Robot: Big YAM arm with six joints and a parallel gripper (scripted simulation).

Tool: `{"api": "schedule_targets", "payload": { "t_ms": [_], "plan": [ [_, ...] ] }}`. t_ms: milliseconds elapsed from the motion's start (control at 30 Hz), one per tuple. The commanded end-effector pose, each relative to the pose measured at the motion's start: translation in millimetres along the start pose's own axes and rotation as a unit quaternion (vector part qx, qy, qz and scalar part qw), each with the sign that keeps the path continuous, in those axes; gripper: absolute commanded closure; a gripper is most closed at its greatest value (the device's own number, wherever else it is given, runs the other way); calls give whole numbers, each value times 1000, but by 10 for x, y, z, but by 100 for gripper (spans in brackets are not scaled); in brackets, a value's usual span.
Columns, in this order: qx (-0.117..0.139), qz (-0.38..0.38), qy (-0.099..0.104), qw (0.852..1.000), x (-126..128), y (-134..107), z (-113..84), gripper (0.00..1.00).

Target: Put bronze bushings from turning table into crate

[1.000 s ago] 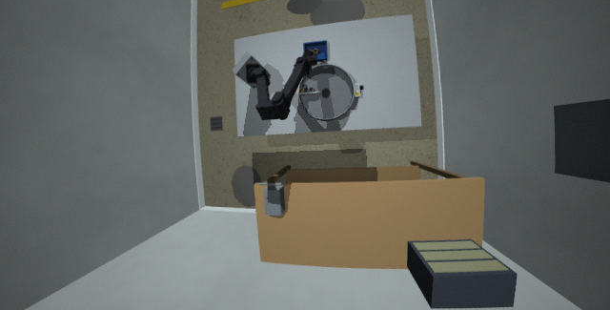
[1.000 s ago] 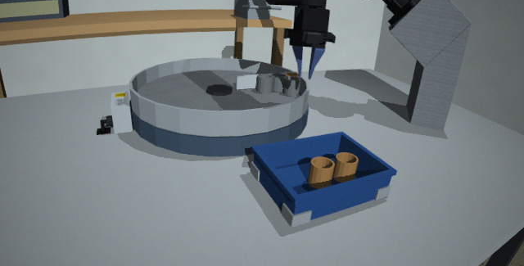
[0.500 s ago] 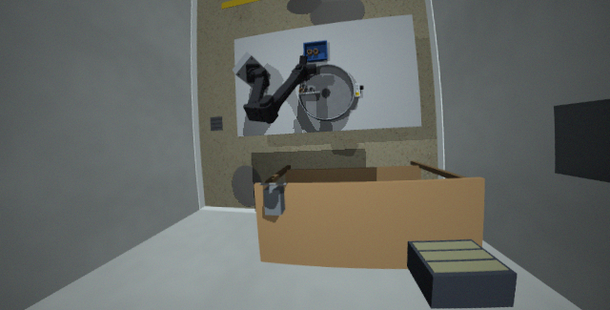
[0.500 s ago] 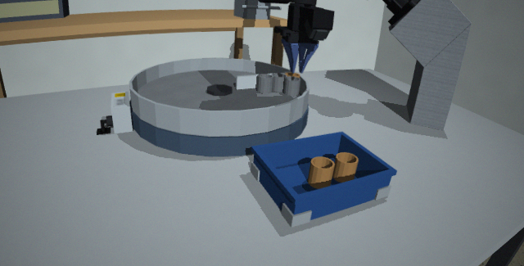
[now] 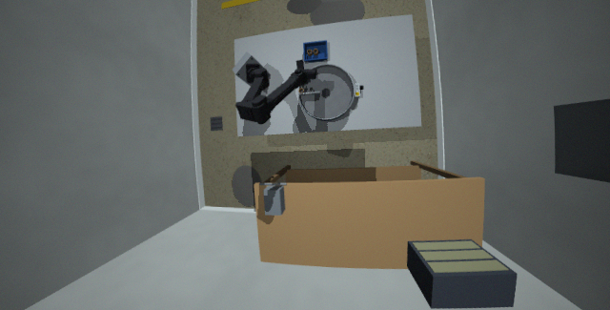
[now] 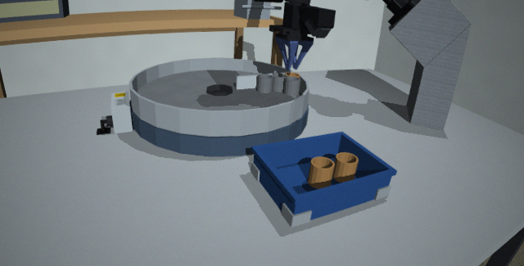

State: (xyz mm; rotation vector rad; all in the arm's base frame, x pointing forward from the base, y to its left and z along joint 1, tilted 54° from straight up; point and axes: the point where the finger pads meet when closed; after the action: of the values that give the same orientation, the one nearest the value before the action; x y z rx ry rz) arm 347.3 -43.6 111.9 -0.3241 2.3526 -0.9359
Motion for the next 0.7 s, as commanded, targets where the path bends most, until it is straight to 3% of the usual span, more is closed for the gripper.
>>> {"api": "schedule_targets", "payload": {
  "t_ms": [0, 667],
  "plan": [
    [1, -38, -1, 999, 18, -78, -27, 81],
    [0, -69, -2, 998, 38, -133, -29, 81]
  ]
}}
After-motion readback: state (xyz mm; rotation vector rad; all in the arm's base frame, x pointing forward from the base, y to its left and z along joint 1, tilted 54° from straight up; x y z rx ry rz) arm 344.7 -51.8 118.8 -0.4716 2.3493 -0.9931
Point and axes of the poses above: the point where the finger pads meet when closed, its own z axis out along the fingers, its own x axis across the jaws, y = z × x, and after that the axes turned 8 degrees about -z, right-handed
